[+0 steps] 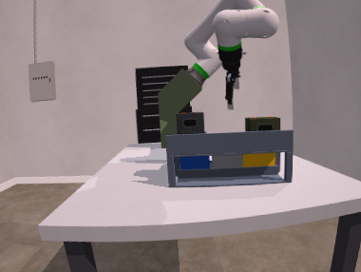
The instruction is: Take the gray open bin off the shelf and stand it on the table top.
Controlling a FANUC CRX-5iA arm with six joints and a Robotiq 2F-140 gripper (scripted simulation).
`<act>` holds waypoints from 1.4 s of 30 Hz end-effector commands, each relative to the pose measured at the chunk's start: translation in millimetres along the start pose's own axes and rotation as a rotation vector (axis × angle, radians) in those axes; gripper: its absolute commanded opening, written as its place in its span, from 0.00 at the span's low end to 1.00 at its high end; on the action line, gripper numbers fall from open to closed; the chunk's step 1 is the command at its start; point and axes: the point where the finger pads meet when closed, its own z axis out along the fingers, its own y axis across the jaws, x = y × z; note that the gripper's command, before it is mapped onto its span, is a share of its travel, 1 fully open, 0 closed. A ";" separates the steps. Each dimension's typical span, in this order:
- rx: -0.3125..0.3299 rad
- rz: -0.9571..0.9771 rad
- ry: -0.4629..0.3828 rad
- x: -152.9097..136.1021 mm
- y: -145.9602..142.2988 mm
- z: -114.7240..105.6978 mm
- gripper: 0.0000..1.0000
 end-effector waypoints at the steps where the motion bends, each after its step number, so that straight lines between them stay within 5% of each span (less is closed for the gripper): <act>1: 0.196 -0.092 -0.004 3.1 -41.4 -2.3 1.00; 13: 0.196 -0.092 -0.004 3.1 -41.4 -2.3 1.00; 18: 0.431 -0.204 -0.008 6.7 -91.2 -5.3 1.00; 30: 0.431 -0.204 -0.008 6.7 -91.2 -5.3 1.00; 35: 0.666 -0.315 -0.012 10.7 -146.0 -8.5 1.00; 42: 0.666 -0.315 -0.012 10.7 -146.0 -8.5 1.00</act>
